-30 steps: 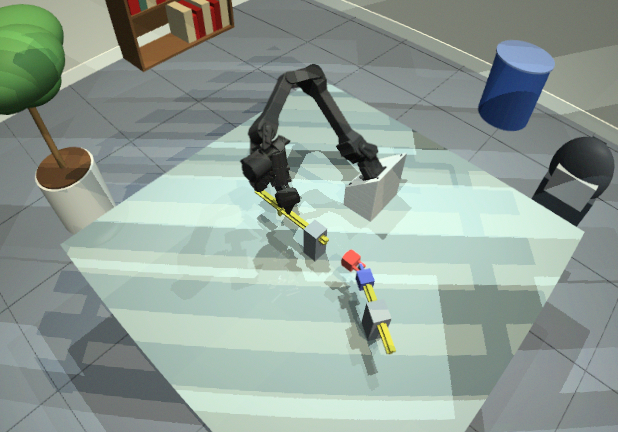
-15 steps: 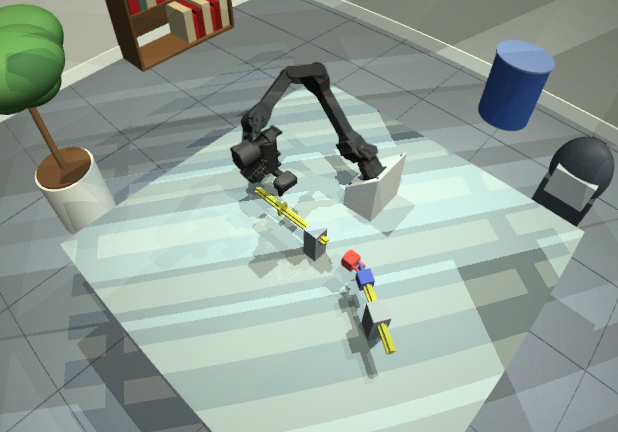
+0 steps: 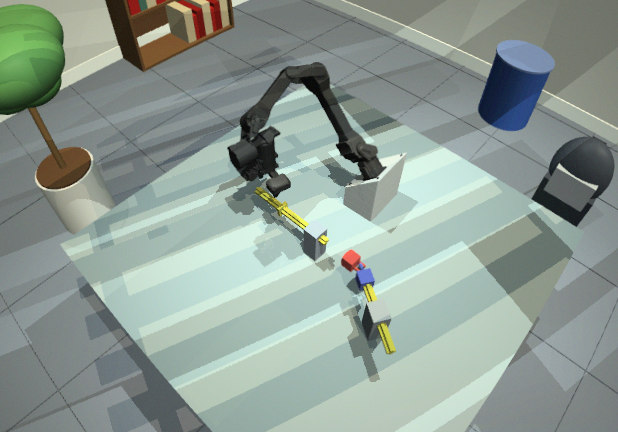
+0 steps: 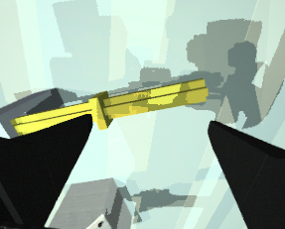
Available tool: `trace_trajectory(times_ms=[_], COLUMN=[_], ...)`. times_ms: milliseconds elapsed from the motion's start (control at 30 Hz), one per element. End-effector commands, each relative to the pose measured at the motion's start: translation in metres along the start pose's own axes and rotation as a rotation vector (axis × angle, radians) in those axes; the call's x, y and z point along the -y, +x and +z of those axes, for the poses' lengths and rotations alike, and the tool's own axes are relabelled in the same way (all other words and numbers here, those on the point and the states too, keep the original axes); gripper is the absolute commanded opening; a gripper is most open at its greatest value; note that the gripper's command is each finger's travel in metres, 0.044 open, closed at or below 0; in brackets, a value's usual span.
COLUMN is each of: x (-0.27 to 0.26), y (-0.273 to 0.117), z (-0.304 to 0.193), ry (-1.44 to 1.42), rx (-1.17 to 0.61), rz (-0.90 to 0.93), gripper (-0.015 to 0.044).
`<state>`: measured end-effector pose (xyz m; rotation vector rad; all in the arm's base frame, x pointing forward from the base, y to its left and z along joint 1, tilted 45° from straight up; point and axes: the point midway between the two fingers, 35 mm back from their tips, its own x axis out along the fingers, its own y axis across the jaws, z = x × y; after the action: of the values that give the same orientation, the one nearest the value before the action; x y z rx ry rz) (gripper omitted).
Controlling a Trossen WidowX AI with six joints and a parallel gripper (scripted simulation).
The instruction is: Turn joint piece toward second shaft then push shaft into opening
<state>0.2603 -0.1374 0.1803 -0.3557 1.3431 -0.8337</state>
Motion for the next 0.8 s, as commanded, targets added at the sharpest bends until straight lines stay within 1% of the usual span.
trace_trajectory(times_ms=[0,767], x=[-0.001,0.000], y=[0.010,0.046], z=[-0.001,0.000], ry=[0.133,0.920], rx=[-0.018,-0.045], rz=[-0.010,-0.045], gripper=[0.0440,0.0440])
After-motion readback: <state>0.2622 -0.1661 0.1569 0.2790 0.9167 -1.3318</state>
